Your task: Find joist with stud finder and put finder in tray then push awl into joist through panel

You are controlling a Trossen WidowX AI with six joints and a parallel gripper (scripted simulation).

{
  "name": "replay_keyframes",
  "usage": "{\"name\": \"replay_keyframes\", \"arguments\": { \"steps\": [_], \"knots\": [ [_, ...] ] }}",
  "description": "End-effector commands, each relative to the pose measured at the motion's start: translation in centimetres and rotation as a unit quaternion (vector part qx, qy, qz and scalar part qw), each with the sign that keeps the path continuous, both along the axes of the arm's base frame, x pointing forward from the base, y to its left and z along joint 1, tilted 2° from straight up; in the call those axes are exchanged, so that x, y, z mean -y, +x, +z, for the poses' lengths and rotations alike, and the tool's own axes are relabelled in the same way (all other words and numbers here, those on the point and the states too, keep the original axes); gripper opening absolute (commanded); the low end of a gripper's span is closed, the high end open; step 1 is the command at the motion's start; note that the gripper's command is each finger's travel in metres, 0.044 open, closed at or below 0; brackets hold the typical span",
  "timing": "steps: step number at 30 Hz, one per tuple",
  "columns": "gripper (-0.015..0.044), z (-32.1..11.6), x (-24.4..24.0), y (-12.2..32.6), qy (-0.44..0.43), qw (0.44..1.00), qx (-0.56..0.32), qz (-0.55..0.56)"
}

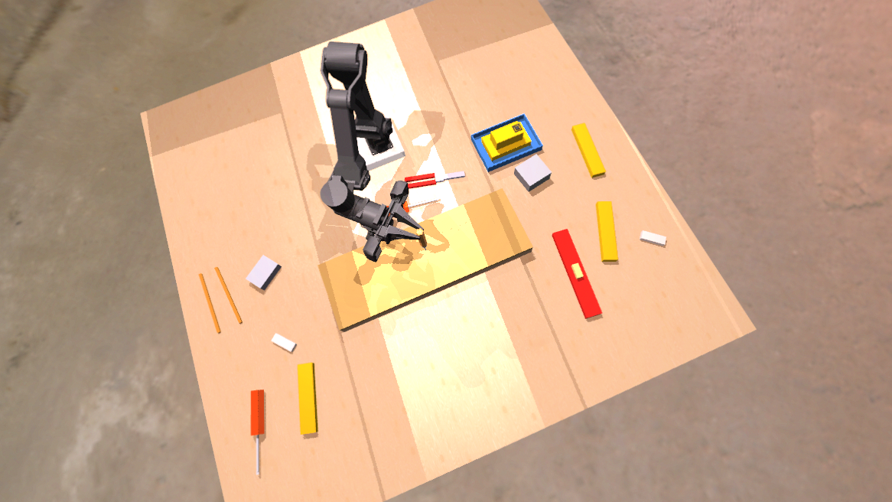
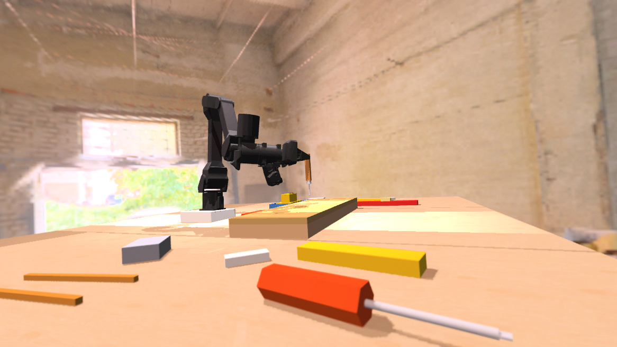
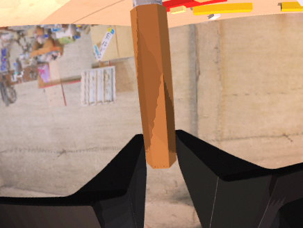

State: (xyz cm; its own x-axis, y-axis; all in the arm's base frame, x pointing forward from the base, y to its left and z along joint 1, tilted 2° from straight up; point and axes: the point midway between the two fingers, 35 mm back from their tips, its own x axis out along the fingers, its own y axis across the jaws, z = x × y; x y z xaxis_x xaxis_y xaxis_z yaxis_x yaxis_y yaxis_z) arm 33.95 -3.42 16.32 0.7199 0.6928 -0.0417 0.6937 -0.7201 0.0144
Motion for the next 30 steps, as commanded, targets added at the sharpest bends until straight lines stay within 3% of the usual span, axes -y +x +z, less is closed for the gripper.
{"name": "replay_keyframes", "arguments": {
  "steps": [1, 30],
  "knots": [
    [0.0, -0.3, 0.0, 0.0, 0.002, 1.0, -0.001, 0.001],
    [0.0, -4.1, -0.2, 0.0, 0.002, 1.0, -0.001, 0.001]
  ]
}}
